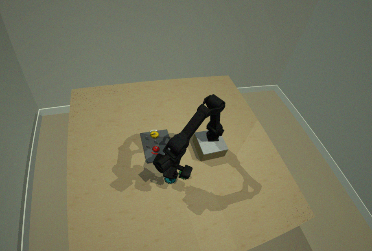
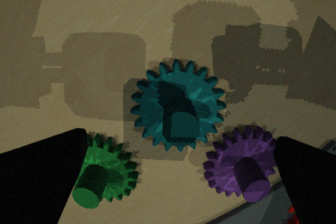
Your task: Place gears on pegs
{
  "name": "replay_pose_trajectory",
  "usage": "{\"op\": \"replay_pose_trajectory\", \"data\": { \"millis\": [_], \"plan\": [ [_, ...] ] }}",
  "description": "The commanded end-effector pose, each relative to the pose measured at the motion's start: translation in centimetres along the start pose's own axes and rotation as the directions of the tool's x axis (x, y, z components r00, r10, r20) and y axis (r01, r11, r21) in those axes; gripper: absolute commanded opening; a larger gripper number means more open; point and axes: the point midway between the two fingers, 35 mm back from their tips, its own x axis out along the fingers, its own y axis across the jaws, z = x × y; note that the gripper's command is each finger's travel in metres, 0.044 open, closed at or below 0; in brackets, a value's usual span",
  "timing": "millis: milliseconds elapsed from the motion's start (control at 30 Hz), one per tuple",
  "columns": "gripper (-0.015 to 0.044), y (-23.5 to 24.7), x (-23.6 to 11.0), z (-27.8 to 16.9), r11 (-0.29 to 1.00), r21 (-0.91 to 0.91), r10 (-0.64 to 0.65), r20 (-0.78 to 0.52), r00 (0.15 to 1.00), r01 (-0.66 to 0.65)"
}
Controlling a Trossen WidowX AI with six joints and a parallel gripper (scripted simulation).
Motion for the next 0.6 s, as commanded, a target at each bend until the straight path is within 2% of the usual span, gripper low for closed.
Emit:
{"op": "replay_pose_trajectory", "data": {
  "millis": [0, 567],
  "plan": [
    [0.044, 0.1, 0.7, -0.2, 1.0, -0.007, 0.002, -0.015, 1.0, -0.002],
    [0.044, 0.1, 3.3, -0.3, 1.0, -0.007, 0.002, -0.015, 1.0, -0.002]
  ]
}}
